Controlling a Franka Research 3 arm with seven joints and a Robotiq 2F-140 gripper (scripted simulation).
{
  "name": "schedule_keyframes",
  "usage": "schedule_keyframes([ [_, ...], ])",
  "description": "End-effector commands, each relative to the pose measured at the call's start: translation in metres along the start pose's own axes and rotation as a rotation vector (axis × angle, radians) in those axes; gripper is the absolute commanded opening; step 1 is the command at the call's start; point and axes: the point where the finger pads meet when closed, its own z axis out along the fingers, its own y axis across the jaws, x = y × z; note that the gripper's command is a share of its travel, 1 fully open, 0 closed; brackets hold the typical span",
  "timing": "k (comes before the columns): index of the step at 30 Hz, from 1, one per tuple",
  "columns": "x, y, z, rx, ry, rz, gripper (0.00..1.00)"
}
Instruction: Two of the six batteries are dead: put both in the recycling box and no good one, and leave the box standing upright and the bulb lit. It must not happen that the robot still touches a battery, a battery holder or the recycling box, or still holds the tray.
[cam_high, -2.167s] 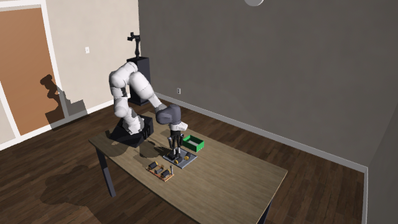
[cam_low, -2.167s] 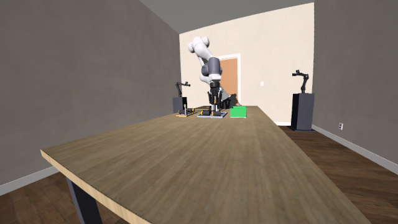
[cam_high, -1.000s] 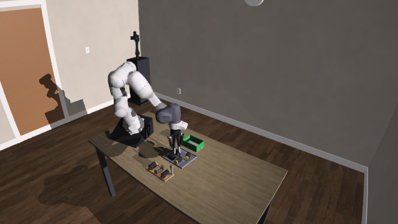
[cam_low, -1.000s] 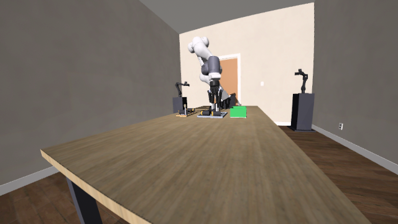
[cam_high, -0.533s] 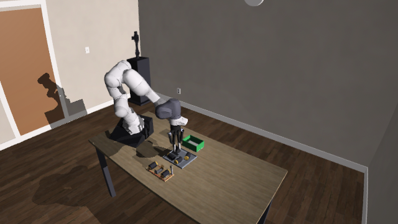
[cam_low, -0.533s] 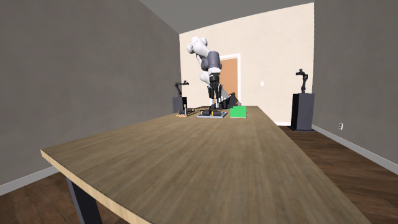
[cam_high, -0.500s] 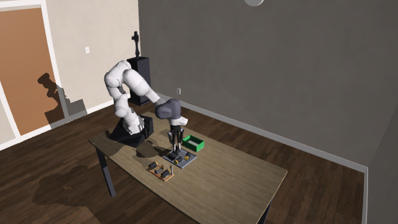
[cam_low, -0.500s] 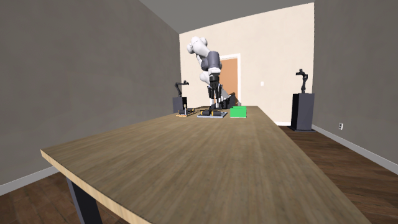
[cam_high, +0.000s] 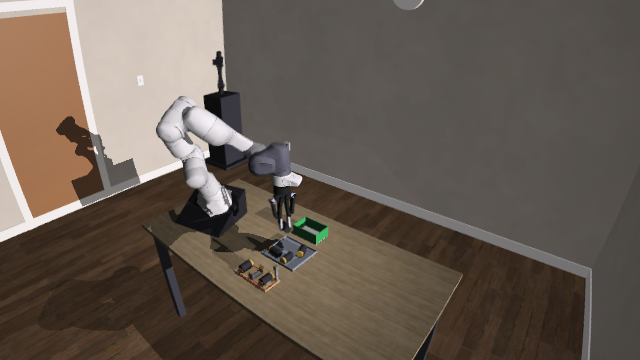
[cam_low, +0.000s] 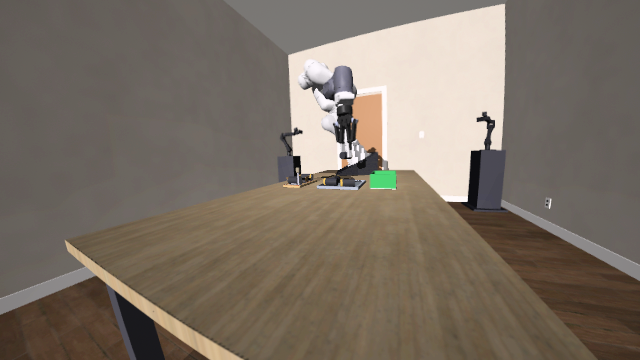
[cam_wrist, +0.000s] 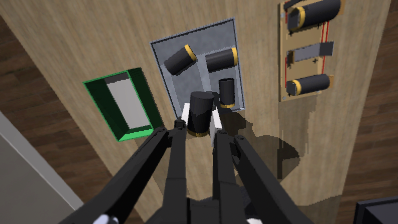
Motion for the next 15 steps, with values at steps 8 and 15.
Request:
schedule_keyframes([
  [8,-0.0042,0.0067,0.0011,-0.023,-0.012,-0.137,0.16],
  [15,-0.0042,0.0067,0.0011,-0.021,-0.014,-0.343,0.16],
])
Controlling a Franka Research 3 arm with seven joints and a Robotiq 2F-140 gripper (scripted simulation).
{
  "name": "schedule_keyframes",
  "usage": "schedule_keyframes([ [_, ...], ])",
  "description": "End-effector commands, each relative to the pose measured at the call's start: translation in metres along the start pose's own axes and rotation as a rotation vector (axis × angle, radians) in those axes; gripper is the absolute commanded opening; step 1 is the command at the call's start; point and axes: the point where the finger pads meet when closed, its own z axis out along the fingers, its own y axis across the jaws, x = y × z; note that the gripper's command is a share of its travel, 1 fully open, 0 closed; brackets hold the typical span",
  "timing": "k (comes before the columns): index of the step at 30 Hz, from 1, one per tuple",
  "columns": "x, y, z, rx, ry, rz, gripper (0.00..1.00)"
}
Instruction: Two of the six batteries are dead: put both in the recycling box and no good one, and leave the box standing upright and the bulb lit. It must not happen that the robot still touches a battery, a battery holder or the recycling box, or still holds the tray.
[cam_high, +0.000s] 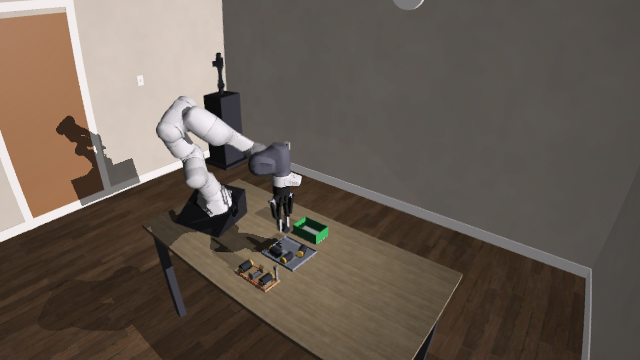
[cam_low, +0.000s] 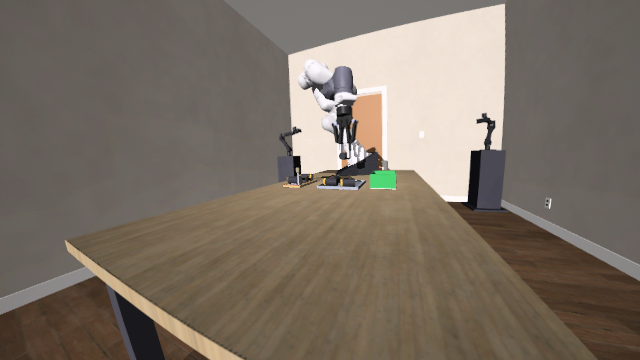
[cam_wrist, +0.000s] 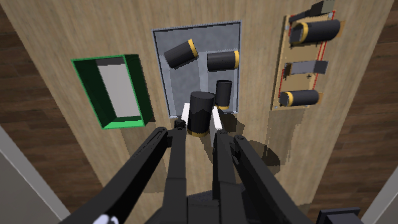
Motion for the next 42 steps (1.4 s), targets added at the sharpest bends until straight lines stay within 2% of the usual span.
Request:
schedule_keyframes([
  [1,-0.0014,-0.0003,-0.0008,-0.001,-0.002,-0.237,0.16],
  [14,-0.0014,-0.0003,-0.0008,0.000,-0.002,-1.092,0.16],
  [16,-0.0014,-0.0003,-0.0008,0.000,-0.002,-1.092,0.16],
  [21,-0.0014,-0.0003,-0.0008,0.001,-0.002,-1.397,0.16],
  [25,-0.0014,-0.0003,-0.0008,0.001,-0.002,-1.585,0.16],
  [31,-0.0014,-0.0003,-0.0008,0.001,-0.002,-1.747,0.16],
  [42,-0.0014,-0.0003,-0.0008,0.001,-0.002,-1.786,0.16],
])
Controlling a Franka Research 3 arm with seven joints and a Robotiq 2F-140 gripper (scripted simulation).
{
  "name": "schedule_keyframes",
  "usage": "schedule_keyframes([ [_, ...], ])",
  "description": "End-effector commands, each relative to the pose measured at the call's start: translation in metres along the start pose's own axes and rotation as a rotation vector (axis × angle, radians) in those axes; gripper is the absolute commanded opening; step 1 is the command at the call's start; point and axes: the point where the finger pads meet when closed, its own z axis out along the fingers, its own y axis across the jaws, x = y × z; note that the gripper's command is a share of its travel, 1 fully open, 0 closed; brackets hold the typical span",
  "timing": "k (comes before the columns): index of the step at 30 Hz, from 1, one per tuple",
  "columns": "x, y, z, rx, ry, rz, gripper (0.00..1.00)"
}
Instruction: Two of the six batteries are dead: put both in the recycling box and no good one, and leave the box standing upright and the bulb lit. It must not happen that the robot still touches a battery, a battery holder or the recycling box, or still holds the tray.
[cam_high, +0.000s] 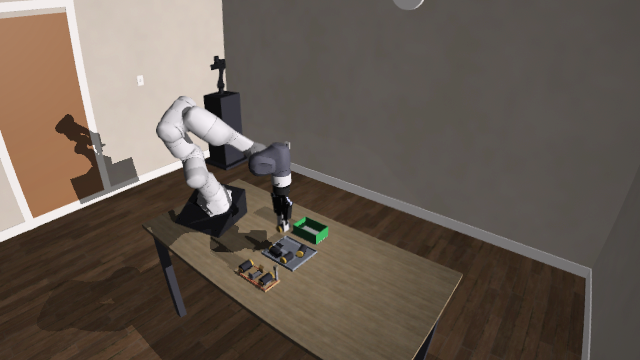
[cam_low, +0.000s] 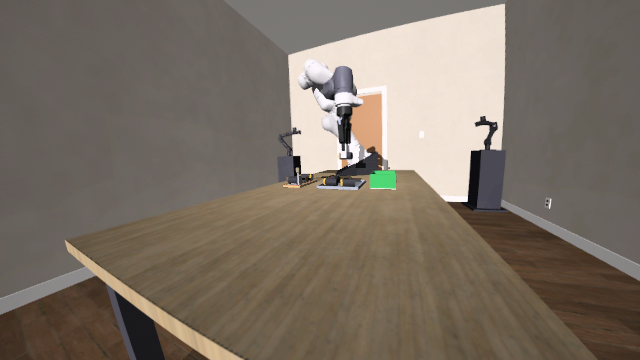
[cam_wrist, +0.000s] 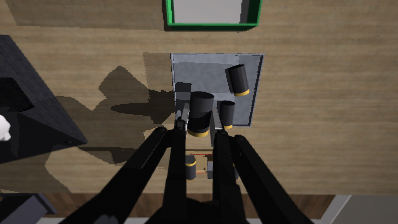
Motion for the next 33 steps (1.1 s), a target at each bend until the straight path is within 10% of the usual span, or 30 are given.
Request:
schedule_keyframes([
  [1,0.000,-0.001,-0.001,0.002,0.000,-0.124,0.16],
  [12,-0.016,0.004,-0.001,0.002,0.000,-0.124,0.16],
  [23,-0.151,0.044,-0.001,0.002,0.000,-0.124,0.16],
  [33,-0.215,0.064,-0.001,0.002,0.000,-0.124,0.16],
])
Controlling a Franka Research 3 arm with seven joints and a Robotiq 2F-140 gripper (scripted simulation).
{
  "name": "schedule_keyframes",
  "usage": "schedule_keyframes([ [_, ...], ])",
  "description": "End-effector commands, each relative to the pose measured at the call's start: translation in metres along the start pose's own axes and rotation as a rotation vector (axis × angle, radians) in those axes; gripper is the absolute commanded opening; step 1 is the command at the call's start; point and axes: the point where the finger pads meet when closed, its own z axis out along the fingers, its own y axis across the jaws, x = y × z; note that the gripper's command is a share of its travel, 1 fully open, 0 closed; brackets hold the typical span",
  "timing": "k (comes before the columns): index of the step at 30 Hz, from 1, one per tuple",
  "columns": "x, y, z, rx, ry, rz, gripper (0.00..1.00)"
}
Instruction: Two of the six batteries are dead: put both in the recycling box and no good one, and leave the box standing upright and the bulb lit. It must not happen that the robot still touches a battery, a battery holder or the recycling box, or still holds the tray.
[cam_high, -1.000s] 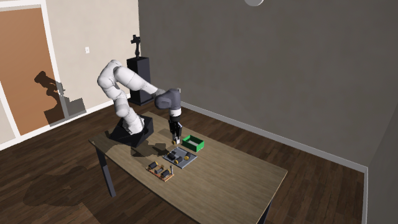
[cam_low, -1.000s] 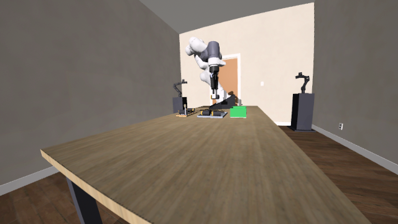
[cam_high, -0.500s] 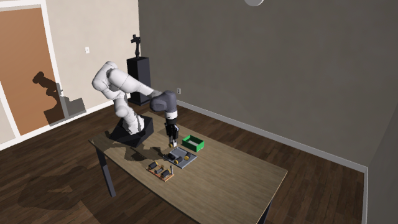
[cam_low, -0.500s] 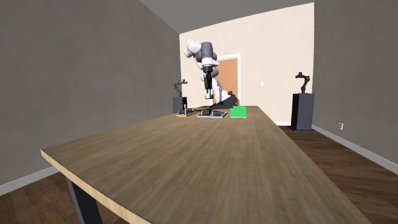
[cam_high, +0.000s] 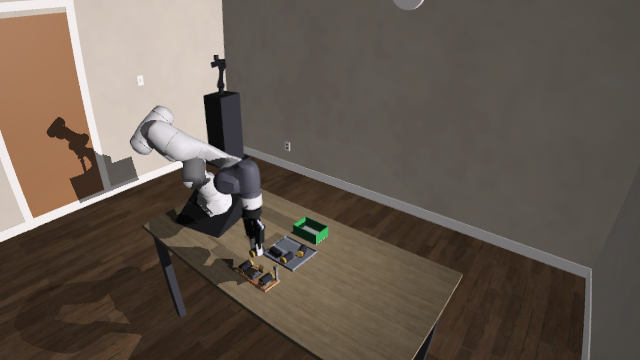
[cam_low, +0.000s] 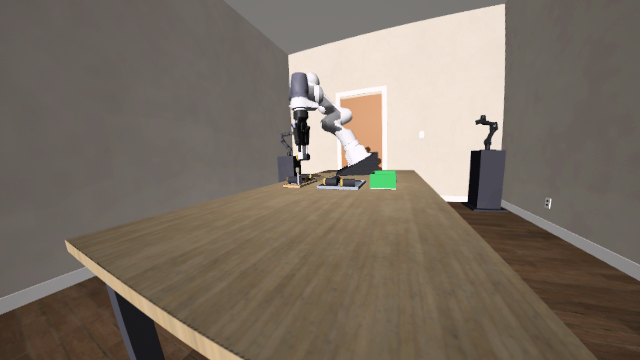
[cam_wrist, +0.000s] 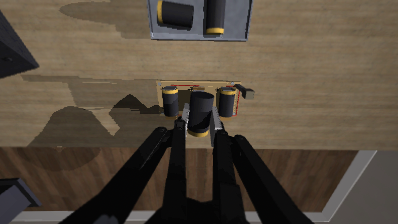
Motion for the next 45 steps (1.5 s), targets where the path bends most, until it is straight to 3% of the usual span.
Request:
schedule_keyframes([
  [1,-0.015,0.001,0.000,0.008,-0.014,-0.113,0.16],
  [27,-0.015,0.001,0.001,0.008,-0.014,-0.185,0.16],
  [32,-0.015,0.000,0.051,0.008,-0.014,-0.185,0.16],
  [34,-0.016,0.000,0.062,0.008,-0.014,-0.185,0.16],
  [45,-0.016,0.000,0.063,0.008,-0.014,-0.185,0.16],
])
